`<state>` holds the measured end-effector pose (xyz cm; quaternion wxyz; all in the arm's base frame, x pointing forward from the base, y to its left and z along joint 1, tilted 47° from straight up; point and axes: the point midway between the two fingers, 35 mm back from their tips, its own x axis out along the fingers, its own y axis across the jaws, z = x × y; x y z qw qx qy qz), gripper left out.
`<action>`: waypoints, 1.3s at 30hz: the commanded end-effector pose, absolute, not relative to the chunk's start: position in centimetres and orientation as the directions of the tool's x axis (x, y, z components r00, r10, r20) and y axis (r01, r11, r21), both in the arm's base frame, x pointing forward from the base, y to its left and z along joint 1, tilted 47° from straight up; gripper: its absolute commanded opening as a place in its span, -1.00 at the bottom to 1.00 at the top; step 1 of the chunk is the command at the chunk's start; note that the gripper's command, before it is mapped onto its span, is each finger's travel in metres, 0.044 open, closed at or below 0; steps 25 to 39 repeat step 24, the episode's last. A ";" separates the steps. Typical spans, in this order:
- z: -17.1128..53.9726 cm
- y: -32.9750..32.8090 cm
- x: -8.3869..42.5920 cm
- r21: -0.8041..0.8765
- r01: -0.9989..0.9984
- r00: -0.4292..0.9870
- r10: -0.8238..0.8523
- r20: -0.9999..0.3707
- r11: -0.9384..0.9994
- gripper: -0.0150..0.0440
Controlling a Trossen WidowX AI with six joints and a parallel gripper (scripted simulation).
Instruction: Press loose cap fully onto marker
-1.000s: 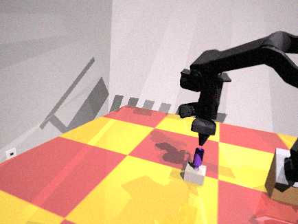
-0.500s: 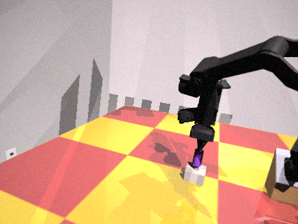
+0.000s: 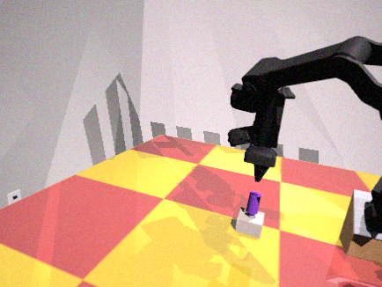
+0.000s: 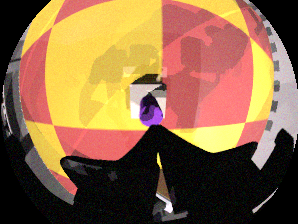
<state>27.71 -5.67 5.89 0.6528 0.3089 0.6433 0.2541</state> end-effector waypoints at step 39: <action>9.7 -9.8 27.3 0.726 0.063 0.057 0.724 -0.687 0.684 1.00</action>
